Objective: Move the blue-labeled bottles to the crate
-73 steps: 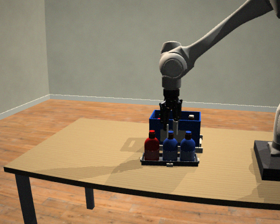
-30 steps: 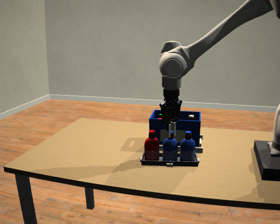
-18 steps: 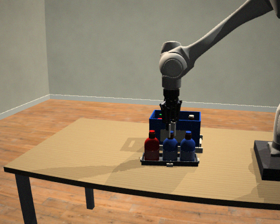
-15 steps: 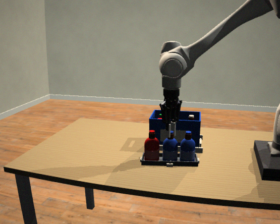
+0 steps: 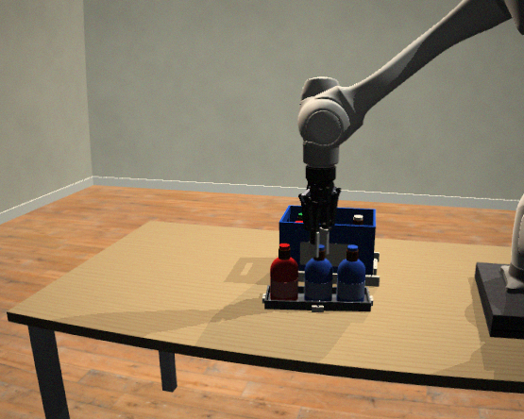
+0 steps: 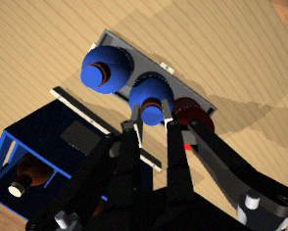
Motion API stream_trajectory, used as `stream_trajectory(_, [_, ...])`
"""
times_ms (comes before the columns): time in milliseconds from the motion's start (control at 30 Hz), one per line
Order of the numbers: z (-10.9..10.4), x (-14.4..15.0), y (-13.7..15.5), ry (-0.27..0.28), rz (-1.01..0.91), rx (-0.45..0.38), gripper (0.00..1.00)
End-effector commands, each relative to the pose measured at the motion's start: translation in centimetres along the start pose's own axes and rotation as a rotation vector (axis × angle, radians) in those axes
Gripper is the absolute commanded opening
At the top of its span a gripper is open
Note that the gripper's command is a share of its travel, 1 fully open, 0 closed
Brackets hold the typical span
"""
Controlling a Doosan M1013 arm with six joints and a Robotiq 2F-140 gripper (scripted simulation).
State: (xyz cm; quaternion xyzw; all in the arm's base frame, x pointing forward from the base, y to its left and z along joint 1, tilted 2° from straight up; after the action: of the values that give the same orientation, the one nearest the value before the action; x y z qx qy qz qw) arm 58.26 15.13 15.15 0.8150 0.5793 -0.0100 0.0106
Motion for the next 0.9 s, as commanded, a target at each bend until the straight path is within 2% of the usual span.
stream_trajectory(0, [0.0,0.0,0.0,0.000,0.000,0.000,0.00])
stream_trajectory(467, [-0.2,0.0,0.0,0.000,0.000,0.000,0.00])
stream_trajectory(867, [-1.2,0.0,0.0,0.000,0.000,0.000,0.00])
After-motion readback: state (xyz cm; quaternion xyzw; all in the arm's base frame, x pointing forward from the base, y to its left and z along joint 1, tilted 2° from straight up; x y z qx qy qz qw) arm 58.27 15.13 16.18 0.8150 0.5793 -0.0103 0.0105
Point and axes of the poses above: the point where the finger pads meet when closed, its own z axis out along the fingers, its own x axis across the jaws, y = z × x, the point moved 4 cm from there along -z, back along the fingers, and after that the axes turned 13 degrees about -z, right-handed, at the moved point
